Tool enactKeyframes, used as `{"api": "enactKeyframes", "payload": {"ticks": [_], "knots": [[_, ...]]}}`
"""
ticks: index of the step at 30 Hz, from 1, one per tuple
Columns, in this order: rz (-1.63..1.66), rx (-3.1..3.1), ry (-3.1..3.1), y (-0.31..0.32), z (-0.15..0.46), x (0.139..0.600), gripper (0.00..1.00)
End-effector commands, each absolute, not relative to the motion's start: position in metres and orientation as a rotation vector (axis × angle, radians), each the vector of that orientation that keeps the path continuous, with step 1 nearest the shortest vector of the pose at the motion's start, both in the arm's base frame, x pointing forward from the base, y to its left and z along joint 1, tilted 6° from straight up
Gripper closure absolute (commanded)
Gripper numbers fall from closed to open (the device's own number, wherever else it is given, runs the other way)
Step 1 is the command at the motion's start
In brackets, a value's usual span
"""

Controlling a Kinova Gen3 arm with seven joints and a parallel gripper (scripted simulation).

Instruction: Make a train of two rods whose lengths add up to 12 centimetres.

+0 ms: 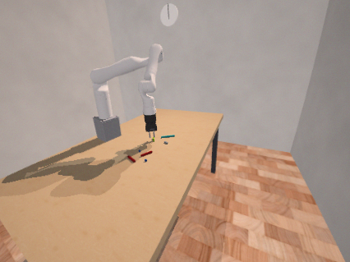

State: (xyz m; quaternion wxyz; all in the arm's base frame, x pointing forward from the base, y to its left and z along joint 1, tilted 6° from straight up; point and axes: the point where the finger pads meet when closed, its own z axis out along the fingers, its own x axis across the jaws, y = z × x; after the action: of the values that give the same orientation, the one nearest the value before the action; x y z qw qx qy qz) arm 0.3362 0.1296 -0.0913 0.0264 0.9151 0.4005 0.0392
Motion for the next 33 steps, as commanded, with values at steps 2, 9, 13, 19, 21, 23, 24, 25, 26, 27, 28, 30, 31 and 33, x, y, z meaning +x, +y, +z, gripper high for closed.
{"api": "enactKeyframes", "payload": {"ticks": [2,9,13,19,21,23,24,25,26,27,28,30,31,33], "knots": [[0.149,2.834,1.243,0.137,-0.068,0.338,0.46],[0.149,2.834,1.243,0.137,-0.039,0.335,0.46],[0.149,2.834,1.243,0.137,-0.03,0.334,0.46],[0.149,2.834,1.243,0.137,-0.023,0.333,0.46],[0.149,2.834,1.243,0.137,-0.023,0.333,0.0],[0.149,2.834,1.243,0.137,-0.023,0.333,0.0],[0.149,2.834,1.243,0.137,-0.023,0.333,0.0],[0.149,2.834,1.243,0.137,-0.023,0.333,0.0],[0.149,2.834,1.243,0.137,-0.023,0.333,0.0],[0.149,2.834,1.243,0.137,-0.023,0.333,0.0],[0.149,2.834,1.243,0.137,-0.023,0.333,0.0],[0.149,2.834,1.243,0.137,-0.023,0.333,0.0],[0.149,2.834,1.243,0.137,-0.023,0.333,0.0],[0.149,2.834,1.243,0.137,-0.023,0.333,0.0]]}}
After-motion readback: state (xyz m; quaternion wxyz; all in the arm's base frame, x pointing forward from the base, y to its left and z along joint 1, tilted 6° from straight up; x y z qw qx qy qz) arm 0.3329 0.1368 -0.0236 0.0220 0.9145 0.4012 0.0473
